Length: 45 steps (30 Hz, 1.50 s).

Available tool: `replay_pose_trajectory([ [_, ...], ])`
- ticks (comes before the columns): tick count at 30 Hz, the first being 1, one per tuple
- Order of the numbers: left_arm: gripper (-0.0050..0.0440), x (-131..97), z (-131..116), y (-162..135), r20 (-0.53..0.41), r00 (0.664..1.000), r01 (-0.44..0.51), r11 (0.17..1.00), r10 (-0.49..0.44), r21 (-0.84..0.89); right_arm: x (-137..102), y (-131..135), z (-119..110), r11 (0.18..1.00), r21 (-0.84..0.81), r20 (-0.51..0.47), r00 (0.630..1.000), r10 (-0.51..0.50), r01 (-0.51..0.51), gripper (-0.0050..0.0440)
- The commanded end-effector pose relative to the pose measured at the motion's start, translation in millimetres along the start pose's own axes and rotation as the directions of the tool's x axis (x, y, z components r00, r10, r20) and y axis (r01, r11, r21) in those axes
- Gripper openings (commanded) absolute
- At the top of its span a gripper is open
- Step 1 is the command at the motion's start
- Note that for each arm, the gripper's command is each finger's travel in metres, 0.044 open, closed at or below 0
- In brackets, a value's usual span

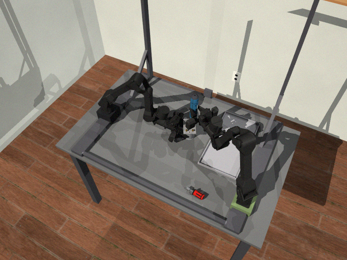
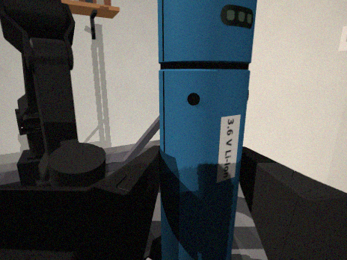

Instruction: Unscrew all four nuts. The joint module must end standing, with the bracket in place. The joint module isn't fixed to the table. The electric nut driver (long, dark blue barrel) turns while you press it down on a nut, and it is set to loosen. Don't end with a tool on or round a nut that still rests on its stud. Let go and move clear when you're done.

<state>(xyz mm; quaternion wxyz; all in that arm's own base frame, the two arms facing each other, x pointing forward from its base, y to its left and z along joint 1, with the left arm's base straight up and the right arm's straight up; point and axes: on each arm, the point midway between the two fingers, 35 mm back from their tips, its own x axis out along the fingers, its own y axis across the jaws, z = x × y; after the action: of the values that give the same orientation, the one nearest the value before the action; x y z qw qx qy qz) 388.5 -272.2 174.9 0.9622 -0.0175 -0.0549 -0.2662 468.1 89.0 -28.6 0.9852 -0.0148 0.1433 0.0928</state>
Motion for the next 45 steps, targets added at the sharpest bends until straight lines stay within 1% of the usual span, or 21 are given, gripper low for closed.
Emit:
replay_pose_trajectory([
  [1, 0.0162, -1, 12, 2, 0.045, 0.999, -0.003, 1.0, 0.003, -0.006, 1, 0, 16, 1.0, 0.003, 0.038, 0.999, 0.0, -0.001, 0.0242],
  [2, 0.0162, 2, 10, 2, 0.043, 0.999, -0.003, 1.0, 0.003, -0.006, 1, 0, 16, 1.0, 0.003, 0.038, 0.999, 0.0, -0.001, 0.0242],
  [11, 0.0162, 2, 12, 2, 0.048, 0.999, -0.002, 1.0, 0.003, -0.007, 1, 0, 16, 1.0, 0.003, 0.038, 0.999, 0.0, -0.001, 0.0242],
  [12, 0.0162, 3, 25, 2, 0.07, 0.998, -0.003, 1.0, 0.003, -0.008, 1, 0, 16, 1.0, 0.003, 0.038, 0.999, 0.0, -0.001, 0.0242],
  [13, 0.0162, 4, 30, 1, 0.073, 0.997, -0.004, 1.0, 0.005, -0.005, 1, 0, 16, 1.0, 0.003, 0.038, 0.999, 0.0, -0.001, 0.0242],
  [15, 0.0162, 4, 30, 1, 0.069, 0.998, -0.006, 1.0, 0.006, 0.001, 1, 0, 16, 1.0, 0.003, 0.038, 0.999, 0.0, -0.001, 0.0242],
  [16, 0.0162, 5, 24, 1, 0.058, 0.998, -0.006, 1.0, 0.006, 0.002, 1, 0, 16, 1.0, 0.003, 0.038, 0.999, 0.0, -0.001, 0.0242],
  [20, 0.0162, 2, 16, 1, 0.047, 0.999, -0.006, 1.0, 0.006, 0.0, 1, 0, 16, 1.0, 0.003, 0.038, 0.999, 0.0, -0.001, 0.0242],
  [21, 0.0162, 1, 7, 1, 0.03, 1.0, -0.006, 1.0, 0.006, 0.002, 1, 0, 16, 1.0, 0.003, 0.038, 0.999, 0.0, -0.001, 0.0242],
  [22, 0.0162, 0, 4, 2, 0.026, 1.0, -0.006, 1.0, 0.006, 0.003, 1, 0, 16, 1.0, 0.003, 0.038, 0.999, 0.0, -0.001, 0.0242],
  [26, 0.0162, 1, 3, 2, 0.032, 0.999, -0.006, 1.0, 0.006, 0.002, 1, 0, 16, 1.0, 0.003, 0.038, 0.999, 0.0, -0.001, 0.0242],
  [34, 0.0162, -3, -12, 2, 0.026, 1.0, -0.006, 1.0, 0.006, 0.003, 1, 0, 16, 1.0, 0.003, 0.038, 0.999, 0.0, -0.001, 0.0242],
  [37, 0.0162, -3, -13, 2, 0.026, 1.0, -0.006, 1.0, 0.006, 0.001, 1, 0, 16, 1.0, 0.003, 0.038, 0.999, 0.0, -0.001, 0.0242],
  [38, 0.0162, 1, -3, 1, 0.047, 0.999, -0.006, 1.0, 0.006, -0.001, 1, 0, 16, 1.0, 0.003, 0.038, 0.999, 0.0, -0.001, 0.0242],
  [45, 0.0162, 1, -3, 1, 0.046, 0.999, -0.005, 1.0, 0.005, -0.001, 1, 0, 16, 1.0, 0.003, 0.038, 0.999, 0.0, -0.001, 0.0242],
])
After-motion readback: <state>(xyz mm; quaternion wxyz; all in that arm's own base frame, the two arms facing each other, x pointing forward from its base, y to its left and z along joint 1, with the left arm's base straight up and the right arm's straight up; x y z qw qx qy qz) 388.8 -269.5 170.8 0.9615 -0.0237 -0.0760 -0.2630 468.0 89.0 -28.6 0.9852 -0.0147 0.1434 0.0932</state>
